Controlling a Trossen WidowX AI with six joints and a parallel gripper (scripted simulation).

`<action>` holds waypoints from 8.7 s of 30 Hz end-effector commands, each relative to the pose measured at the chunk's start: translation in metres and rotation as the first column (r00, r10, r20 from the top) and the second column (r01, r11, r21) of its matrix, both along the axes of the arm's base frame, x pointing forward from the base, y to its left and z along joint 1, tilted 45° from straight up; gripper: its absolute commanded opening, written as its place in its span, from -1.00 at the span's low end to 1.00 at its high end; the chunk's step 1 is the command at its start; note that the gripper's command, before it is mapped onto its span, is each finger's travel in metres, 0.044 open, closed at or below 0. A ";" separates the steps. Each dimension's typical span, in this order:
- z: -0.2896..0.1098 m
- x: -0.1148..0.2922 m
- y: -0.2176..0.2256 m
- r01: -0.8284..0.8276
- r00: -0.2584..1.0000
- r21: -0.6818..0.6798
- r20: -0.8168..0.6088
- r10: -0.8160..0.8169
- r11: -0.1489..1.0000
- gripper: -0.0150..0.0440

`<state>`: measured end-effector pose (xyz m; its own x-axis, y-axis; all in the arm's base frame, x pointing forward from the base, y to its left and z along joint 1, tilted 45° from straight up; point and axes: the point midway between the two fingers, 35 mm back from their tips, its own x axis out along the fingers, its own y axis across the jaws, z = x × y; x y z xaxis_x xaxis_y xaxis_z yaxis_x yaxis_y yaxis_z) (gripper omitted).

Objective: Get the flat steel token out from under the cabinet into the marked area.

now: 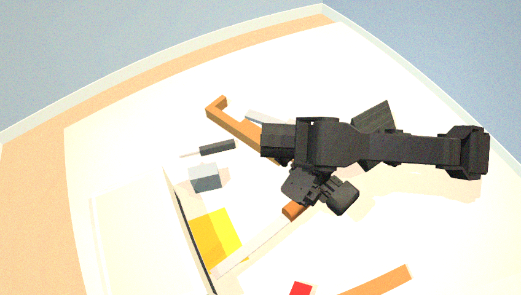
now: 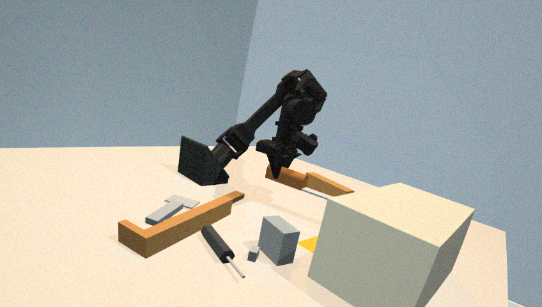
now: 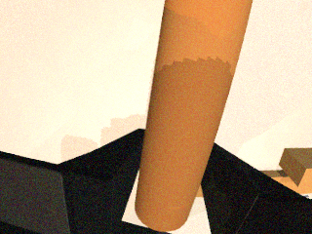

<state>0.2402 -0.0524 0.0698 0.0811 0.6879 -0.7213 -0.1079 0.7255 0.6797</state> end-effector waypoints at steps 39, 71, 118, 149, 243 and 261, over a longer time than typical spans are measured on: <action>0.029 0.045 -0.042 0.012 1.000 0.001 -0.006 -0.012 1.000 -0.49; 0.002 0.049 -0.016 0.023 1.000 0.002 0.008 -0.023 1.000 -0.49; -0.033 0.054 0.019 -0.009 0.999 0.000 0.040 0.009 1.000 -0.49; -0.038 0.059 0.023 -0.013 0.996 0.002 0.083 0.012 1.000 0.10; -0.062 0.037 0.038 -0.042 0.997 -0.009 0.072 0.043 0.999 0.02; -0.064 0.021 0.036 -0.041 0.997 -0.006 0.069 0.041 0.999 -0.49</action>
<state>0.2680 -0.0149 0.0064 0.1016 0.6884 -0.7182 -0.1882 0.7222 0.6656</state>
